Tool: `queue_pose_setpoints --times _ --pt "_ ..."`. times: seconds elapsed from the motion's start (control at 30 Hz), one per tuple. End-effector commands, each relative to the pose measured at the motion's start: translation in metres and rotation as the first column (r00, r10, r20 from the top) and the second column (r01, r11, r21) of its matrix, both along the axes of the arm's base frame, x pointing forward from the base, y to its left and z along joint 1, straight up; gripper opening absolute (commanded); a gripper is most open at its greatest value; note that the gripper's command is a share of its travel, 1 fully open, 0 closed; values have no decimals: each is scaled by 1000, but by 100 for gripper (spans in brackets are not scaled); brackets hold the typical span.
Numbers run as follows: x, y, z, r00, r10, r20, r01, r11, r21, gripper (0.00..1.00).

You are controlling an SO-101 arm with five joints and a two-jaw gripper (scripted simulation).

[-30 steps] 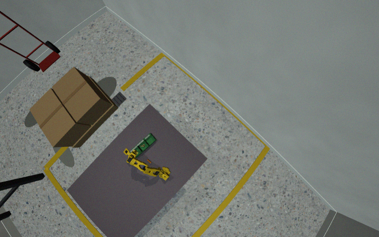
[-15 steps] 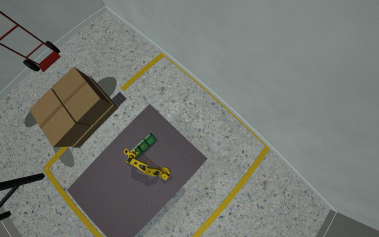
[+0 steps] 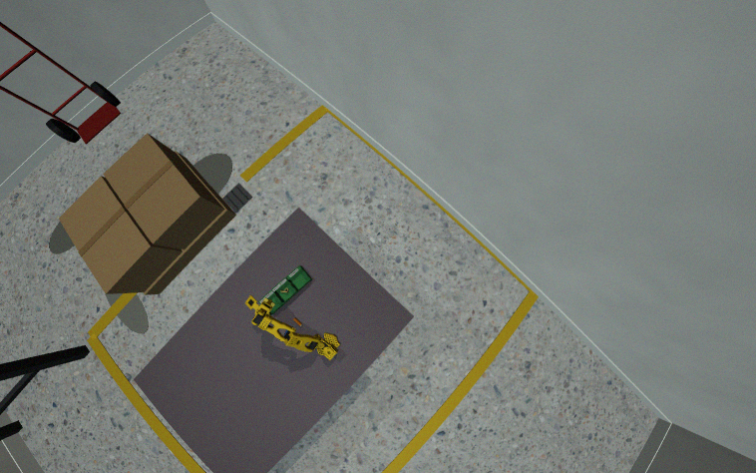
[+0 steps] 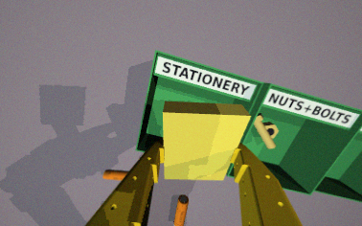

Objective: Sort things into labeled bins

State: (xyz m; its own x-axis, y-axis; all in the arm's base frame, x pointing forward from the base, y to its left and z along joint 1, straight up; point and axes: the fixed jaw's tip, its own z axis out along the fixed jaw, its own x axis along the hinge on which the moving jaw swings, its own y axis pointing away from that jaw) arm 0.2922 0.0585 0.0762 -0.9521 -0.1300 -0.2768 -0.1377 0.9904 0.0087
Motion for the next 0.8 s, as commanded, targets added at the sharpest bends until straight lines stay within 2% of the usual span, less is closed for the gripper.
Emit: queue_pose_setpoints --times 0.0,0.37,0.77 --pt "4 3 17 998 2 69 -3 1000 15 0" --pt "3 3 16 998 2 62 -3 1000 14 0" --pt "2 3 6 999 2 36 -2 1000 9 0"
